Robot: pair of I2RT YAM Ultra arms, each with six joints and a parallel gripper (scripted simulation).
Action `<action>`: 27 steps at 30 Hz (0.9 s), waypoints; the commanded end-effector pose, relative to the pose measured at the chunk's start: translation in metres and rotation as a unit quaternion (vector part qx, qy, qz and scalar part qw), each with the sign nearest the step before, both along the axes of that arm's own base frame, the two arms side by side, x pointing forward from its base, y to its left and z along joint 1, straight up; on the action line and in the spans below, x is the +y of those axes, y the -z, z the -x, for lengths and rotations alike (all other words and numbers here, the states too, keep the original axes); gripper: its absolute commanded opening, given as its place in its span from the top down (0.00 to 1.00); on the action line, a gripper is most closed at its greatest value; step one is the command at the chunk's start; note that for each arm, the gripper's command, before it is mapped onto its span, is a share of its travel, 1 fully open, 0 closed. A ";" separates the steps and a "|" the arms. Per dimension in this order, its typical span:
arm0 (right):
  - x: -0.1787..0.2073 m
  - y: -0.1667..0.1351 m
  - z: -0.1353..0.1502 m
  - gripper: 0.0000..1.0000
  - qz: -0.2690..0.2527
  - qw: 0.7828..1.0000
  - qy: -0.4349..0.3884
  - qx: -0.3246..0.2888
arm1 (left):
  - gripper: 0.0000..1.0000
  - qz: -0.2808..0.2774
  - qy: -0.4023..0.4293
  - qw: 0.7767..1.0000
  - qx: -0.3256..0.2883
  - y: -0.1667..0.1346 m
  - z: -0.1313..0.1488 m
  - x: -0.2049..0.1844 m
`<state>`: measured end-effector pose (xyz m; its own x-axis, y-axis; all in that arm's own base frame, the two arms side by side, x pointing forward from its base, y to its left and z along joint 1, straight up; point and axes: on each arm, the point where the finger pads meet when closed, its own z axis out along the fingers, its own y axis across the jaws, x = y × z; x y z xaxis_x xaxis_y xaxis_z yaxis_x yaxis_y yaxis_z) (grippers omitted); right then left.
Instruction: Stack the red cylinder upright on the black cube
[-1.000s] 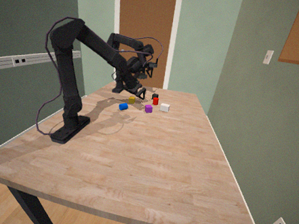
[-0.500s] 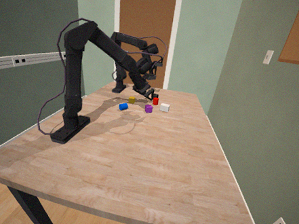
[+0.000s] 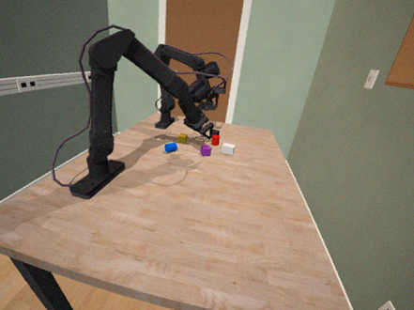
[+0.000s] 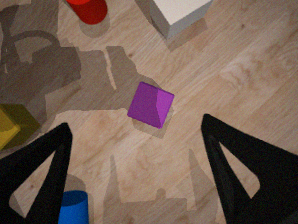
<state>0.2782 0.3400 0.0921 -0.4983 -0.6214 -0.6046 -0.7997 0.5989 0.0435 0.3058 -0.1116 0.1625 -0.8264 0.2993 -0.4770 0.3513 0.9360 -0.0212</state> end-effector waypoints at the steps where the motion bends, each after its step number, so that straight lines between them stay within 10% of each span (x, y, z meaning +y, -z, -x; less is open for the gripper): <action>1: 0.005 -0.016 -0.010 0.00 -0.017 1.000 0.007 -0.013 | 0.00 0.010 0.035 0.999 -0.011 0.007 -0.014 -0.032; 27: 0.016 -0.028 -0.007 0.00 -0.042 0.999 -0.003 -0.030 | 0.00 -0.004 0.062 0.998 0.009 0.028 -0.011 -0.054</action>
<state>0.2795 0.3415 0.0936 -0.4946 -0.6164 -0.6127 -0.7997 0.5989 0.0431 0.3128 -0.1696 0.1258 -0.7925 0.4293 -0.4332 0.4870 0.8730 -0.0258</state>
